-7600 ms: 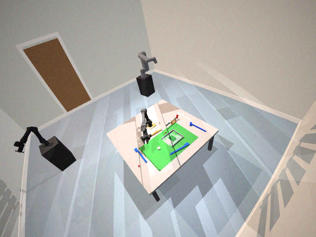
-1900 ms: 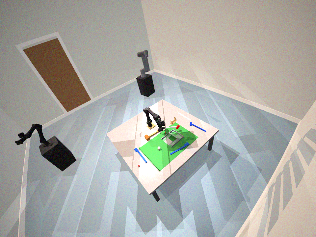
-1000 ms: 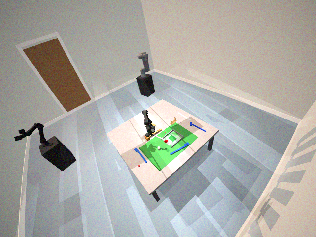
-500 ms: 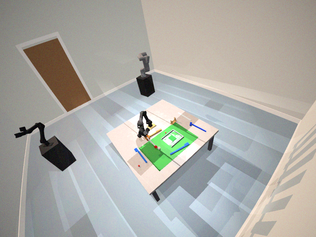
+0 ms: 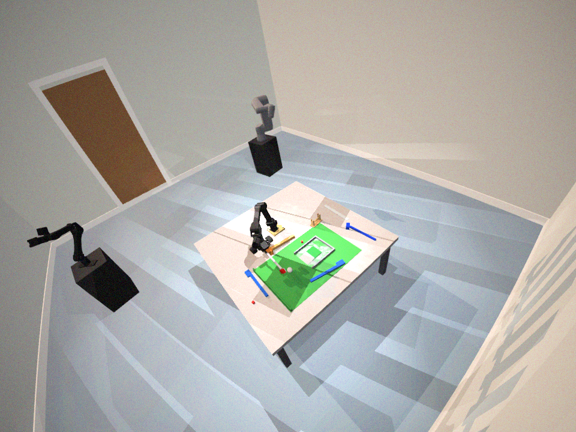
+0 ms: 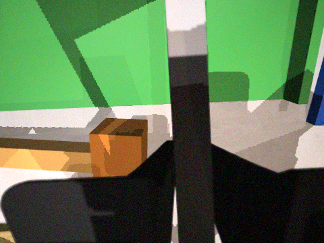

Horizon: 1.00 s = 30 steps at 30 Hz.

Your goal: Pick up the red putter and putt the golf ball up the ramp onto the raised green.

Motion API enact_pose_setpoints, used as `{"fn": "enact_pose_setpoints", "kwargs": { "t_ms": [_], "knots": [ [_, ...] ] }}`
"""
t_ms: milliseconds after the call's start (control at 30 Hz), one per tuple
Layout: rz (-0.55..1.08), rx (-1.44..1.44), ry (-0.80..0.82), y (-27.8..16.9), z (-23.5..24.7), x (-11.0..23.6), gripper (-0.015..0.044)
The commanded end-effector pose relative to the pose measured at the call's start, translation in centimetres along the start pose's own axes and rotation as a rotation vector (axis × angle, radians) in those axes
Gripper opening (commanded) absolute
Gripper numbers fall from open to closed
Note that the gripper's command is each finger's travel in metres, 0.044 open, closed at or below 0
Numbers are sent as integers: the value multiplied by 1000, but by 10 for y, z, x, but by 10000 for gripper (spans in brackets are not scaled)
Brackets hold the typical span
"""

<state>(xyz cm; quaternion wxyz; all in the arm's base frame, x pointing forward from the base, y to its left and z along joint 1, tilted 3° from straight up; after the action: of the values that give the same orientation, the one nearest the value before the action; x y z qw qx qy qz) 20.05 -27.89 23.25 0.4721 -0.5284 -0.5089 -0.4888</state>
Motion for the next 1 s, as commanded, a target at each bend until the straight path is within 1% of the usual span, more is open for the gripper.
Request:
{"fn": "enact_pose_setpoints", "kwargs": {
  "t_ms": [0, 200, 733, 967],
  "knots": [
    [4, -3, 2, -1, 1, -11, 0],
    [4, -3, 2, -1, 1, -16, 0],
    [4, -3, 2, -1, 1, -41, 0],
    [0, -5, 0, 0, 1, -38, 0]
  ]
}}
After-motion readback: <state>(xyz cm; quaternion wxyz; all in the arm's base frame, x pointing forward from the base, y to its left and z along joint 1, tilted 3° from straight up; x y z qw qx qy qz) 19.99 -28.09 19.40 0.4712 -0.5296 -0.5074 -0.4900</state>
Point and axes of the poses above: the point midway between the two fingers, 35 mm back from their tips, its own x axis back along the fingers, its own z axis across the jaws, y = z × x, the point moved 8 cm from there along x, back along the fingers, and after that the axes turned 7 degrees about x, right-handed, at the moved point
